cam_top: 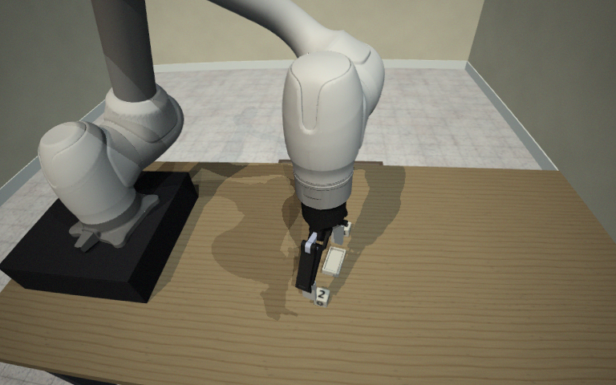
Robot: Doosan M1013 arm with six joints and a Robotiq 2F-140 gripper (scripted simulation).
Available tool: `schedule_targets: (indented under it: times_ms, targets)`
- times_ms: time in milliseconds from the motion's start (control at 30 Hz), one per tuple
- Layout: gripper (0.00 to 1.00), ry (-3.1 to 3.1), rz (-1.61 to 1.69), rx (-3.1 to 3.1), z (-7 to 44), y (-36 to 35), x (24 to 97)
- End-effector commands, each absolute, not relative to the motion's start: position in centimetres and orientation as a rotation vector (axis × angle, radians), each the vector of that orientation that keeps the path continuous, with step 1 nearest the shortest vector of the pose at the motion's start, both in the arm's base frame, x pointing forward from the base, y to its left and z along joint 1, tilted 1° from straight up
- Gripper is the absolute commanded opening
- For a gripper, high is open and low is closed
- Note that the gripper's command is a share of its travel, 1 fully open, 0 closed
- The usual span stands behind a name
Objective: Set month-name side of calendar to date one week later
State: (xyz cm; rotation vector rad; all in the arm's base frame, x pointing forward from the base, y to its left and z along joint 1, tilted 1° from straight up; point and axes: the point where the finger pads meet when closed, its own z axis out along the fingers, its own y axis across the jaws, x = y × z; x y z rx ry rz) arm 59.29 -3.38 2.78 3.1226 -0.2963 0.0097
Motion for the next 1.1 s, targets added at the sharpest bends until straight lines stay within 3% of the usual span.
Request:
schedule_targets:
  times_ms: [0,1067]
  targets:
    - [1.0,-0.566,0.011,3.082,2.7,-1.1,59.8]
    - [1.0,-2.112,0.016,2.321,1.9,14.6,60.9]
